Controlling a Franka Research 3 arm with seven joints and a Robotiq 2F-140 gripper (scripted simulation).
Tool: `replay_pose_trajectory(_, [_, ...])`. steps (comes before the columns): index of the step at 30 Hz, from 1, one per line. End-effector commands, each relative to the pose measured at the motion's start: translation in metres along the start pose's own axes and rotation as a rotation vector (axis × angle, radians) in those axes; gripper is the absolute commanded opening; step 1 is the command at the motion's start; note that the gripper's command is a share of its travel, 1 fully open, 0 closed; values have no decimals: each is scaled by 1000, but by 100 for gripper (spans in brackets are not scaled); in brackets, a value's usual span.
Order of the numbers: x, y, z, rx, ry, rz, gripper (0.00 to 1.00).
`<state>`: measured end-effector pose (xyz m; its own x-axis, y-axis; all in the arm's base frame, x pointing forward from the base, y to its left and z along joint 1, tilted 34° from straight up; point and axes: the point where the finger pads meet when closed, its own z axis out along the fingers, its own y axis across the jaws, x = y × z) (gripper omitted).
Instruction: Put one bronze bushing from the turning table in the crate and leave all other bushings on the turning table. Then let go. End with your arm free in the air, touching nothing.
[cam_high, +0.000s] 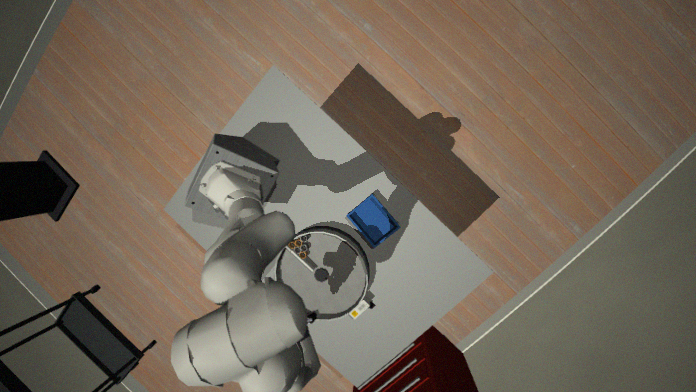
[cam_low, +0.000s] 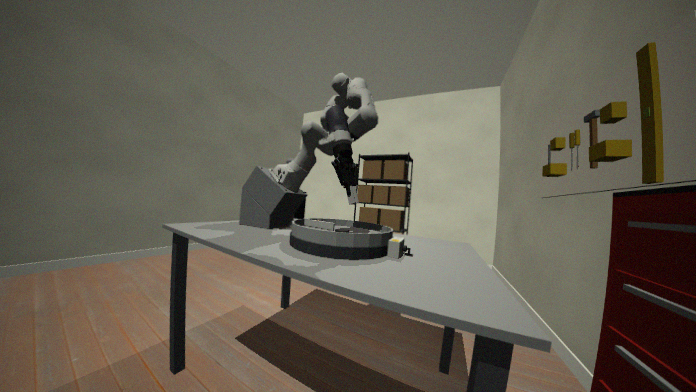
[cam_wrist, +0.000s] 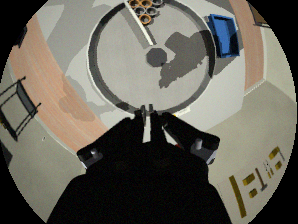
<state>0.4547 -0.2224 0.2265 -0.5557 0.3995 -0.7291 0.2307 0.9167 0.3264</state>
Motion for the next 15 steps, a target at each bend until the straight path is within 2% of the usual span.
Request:
replay_pose_trajectory(1, [0,5,3,-20,12,-166,6])
replay_pose_trajectory(9, [1,10,7,-41,27,-283,6])
replay_pose_trajectory(15, [3,16,11,-71,46,-432,6])
